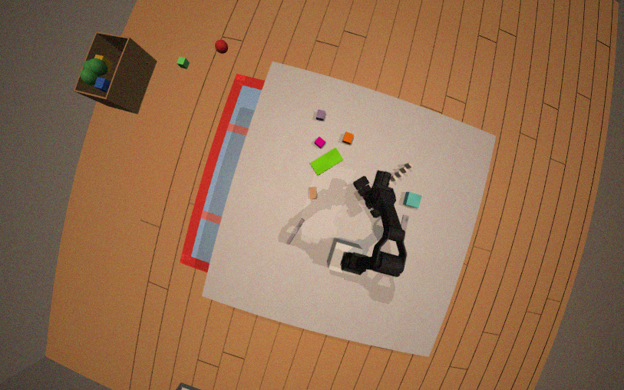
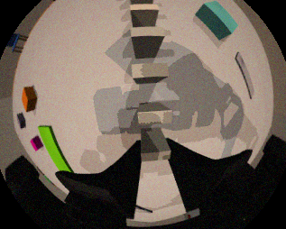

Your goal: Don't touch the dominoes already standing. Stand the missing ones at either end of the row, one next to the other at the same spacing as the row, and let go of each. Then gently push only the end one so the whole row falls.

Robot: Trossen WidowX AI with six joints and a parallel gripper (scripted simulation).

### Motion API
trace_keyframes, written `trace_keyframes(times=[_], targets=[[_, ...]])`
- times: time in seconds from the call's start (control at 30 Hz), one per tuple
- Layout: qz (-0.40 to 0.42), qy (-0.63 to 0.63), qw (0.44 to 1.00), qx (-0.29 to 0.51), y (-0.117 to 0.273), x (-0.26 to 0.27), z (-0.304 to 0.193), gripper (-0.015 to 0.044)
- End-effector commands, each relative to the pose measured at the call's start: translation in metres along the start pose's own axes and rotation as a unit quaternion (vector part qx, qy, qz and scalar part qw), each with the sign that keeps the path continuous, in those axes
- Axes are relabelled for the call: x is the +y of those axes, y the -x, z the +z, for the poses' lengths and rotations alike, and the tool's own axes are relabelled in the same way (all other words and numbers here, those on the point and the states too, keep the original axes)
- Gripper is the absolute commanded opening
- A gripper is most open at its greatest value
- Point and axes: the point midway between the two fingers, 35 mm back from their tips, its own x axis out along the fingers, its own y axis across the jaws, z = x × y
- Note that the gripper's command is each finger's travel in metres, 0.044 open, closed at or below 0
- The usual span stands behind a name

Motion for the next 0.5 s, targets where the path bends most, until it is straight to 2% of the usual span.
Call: trace_keyframes(times=[0.0,0.3,0.33,0.47], targets=[[0.002,0.002,1.0,0.001,-0.0005,0.0005,-0.0002,0.0186],[0.002,0.002,1.0,0.001,-0.0005,0.0005,-0.0002,0.0422],[0.002,0.002,1.0,0.001,-0.0005,0.0005,-0.0002,0.044],[0.002,0.001,1.0,0.001,0.0091,0.002,0.0016,0.044]])
